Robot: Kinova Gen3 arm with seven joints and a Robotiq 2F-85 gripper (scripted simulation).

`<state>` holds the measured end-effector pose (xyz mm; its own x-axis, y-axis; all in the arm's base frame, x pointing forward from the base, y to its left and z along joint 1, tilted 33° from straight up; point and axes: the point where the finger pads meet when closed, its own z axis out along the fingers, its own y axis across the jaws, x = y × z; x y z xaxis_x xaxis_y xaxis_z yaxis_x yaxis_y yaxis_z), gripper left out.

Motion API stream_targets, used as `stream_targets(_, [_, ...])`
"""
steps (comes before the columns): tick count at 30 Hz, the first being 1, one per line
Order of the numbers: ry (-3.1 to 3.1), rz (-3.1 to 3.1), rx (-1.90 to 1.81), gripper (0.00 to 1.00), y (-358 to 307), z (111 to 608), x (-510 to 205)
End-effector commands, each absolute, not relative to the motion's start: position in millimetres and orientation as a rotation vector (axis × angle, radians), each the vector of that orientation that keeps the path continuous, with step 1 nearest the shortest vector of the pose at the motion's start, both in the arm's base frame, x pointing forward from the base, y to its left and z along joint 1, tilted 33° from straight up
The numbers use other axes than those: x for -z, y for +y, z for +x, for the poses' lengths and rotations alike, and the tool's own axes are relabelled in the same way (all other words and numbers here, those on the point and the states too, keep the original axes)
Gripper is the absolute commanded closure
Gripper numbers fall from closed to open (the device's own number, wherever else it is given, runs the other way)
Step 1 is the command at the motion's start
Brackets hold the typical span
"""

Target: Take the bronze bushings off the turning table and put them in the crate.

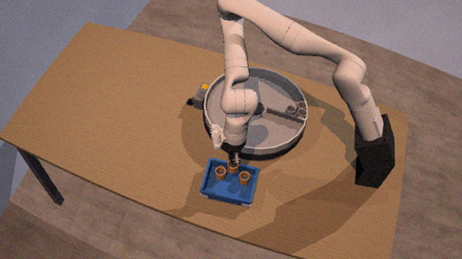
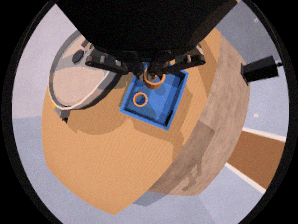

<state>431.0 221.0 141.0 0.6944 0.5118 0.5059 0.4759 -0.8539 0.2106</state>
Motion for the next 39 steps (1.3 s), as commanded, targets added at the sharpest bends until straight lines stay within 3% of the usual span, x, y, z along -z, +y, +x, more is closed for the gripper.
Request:
stream_targets(1, [0.827,2.837,-0.868,1.00,222.1,434.7,-132.0])
stream_targets(39, [0.827,2.836,-0.869,1.00,225.5,455.2,-100.3])
